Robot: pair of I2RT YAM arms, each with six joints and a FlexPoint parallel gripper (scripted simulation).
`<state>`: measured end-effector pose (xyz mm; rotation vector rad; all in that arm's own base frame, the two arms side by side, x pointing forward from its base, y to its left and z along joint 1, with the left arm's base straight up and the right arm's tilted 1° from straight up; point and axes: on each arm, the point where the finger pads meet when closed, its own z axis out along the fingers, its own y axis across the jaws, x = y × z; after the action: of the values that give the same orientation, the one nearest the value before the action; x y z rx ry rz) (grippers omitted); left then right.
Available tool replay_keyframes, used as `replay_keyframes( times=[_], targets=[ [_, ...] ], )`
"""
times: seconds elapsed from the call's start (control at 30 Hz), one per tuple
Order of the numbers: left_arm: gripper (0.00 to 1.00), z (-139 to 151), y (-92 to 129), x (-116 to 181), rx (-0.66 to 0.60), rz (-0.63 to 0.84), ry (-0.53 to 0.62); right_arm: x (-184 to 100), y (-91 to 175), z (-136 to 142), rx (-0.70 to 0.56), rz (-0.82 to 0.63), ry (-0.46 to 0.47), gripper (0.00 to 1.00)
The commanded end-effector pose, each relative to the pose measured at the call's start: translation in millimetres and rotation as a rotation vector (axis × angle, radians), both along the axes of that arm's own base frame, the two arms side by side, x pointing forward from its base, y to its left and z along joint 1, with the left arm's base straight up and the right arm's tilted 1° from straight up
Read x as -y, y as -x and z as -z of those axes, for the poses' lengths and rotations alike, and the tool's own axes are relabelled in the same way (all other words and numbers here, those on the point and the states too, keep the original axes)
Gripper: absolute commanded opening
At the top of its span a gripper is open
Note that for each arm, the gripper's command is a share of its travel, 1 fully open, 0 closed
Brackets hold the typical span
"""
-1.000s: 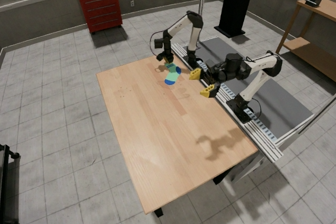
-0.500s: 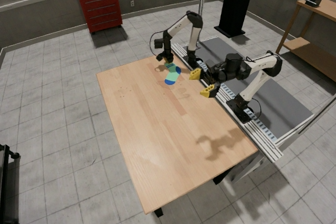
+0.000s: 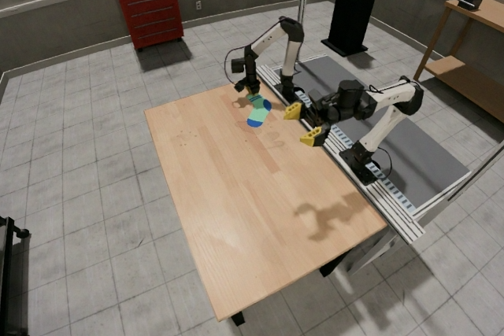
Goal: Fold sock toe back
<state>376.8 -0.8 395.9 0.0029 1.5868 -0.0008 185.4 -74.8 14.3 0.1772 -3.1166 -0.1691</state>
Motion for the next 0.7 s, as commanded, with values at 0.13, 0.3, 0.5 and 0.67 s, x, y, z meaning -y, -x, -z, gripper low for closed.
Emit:
replay_keyframes(
  times=[0.13,0.3,0.5,0.67],
  targets=[
    [1.00,-6,1,-1,0.016,-0.002,0.001,-17,4,16,-0.032,-0.020,-0.097,0.19],
    [1.00,-6,1,-1,0.016,-0.002,0.001,-21,6,17,-0.037,-0.014,-0.150,0.16],
    [1.00,-6,1,-1,0.016,-0.002,0.001,-25,7,18,-0.042,-0.023,-0.174,0.13],
    [1.00,-6,1,-1,0.016,-0.002,0.001,-26,9,19,-0.051,-0.013,-0.177,0.10]
  ],
)
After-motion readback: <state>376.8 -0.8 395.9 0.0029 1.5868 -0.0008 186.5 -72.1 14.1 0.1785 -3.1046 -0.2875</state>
